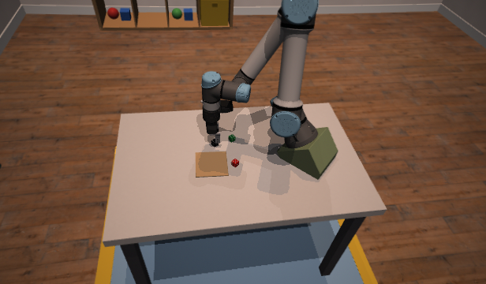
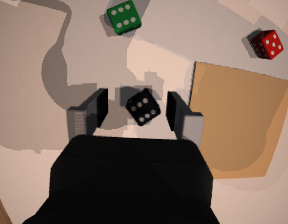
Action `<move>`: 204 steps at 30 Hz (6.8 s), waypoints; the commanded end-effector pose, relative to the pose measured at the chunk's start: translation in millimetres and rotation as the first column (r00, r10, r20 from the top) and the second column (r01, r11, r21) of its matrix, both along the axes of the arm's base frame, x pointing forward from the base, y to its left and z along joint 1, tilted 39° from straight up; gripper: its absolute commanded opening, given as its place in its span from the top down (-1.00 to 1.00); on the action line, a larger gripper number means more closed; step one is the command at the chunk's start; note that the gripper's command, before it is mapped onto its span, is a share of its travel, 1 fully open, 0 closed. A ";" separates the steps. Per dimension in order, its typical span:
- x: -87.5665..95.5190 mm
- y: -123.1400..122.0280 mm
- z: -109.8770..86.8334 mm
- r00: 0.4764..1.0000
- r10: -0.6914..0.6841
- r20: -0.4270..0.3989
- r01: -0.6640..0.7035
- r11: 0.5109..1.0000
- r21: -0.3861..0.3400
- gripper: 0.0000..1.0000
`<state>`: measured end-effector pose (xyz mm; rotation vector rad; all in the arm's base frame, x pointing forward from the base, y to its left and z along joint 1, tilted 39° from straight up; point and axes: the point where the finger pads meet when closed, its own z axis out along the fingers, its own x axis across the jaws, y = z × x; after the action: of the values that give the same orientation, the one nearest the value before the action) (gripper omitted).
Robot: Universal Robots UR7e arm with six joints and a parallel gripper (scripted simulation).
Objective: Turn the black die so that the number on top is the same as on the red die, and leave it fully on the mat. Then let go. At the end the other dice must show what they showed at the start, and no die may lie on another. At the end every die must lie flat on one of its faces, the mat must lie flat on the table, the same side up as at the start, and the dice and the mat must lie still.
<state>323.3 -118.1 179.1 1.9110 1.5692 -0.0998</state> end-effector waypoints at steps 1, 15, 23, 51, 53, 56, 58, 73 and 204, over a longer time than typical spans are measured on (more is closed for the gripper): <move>0.2 0.0 0.4 1.000 0.000 0.001 0.000 1.000 0.000 -1.00; 0.0 0.6 -0.1 1.000 0.000 0.001 0.000 1.000 0.000 -1.00; -2.3 8.9 -6.7 1.000 0.000 0.001 0.000 1.000 0.000 -1.00; -22.8 82.0 -64.4 1.000 0.000 0.001 0.000 1.000 0.000 -1.00; -24.5 88.1 -69.2 1.000 0.000 0.001 0.000 1.000 0.000 -1.00; -26.8 96.3 -75.7 1.000 0.000 0.001 0.000 1.000 0.000 -1.00; -28.2 101.1 -79.5 1.000 0.000 0.001 0.000 1.000 0.000 -1.00; -32.7 117.1 -92.1 1.000 0.000 0.001 0.000 1.000 0.000 -1.00; -46.1 138.8 15.7 0.956 -0.264 0.125 0.245 0.958 0.147 -1.00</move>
<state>268.3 34.6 184.4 2.0753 1.3777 -0.0222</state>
